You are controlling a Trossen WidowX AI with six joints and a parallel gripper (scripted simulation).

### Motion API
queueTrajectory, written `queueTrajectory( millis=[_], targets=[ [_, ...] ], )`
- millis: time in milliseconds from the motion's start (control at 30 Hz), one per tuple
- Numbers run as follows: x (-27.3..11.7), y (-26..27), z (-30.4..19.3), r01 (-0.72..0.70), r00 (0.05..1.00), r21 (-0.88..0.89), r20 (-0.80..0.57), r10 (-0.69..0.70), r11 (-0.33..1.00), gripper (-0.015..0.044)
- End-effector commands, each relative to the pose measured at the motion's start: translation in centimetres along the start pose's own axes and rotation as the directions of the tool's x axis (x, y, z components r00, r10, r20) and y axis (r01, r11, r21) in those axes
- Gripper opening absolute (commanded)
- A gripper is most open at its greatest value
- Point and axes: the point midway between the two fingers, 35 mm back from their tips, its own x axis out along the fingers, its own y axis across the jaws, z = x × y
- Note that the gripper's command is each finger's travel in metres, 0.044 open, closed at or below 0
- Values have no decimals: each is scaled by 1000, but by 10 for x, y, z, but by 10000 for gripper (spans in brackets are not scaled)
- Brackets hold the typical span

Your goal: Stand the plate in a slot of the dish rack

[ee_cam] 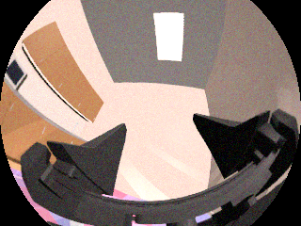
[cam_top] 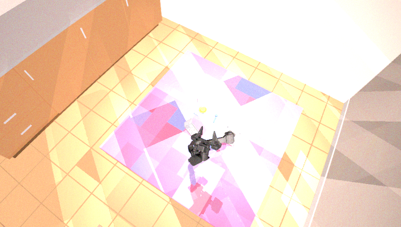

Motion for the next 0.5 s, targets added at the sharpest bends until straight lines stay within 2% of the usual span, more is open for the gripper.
queueTrajectory(
  millis=[0, 467],
  targets=[
    [0, -1, 0, -2, 1000, 3, -1, 2, 1000, 400],
    [41, -60, -30, -146, 982, 208, -90, 168, 967, 400]
  ],
)
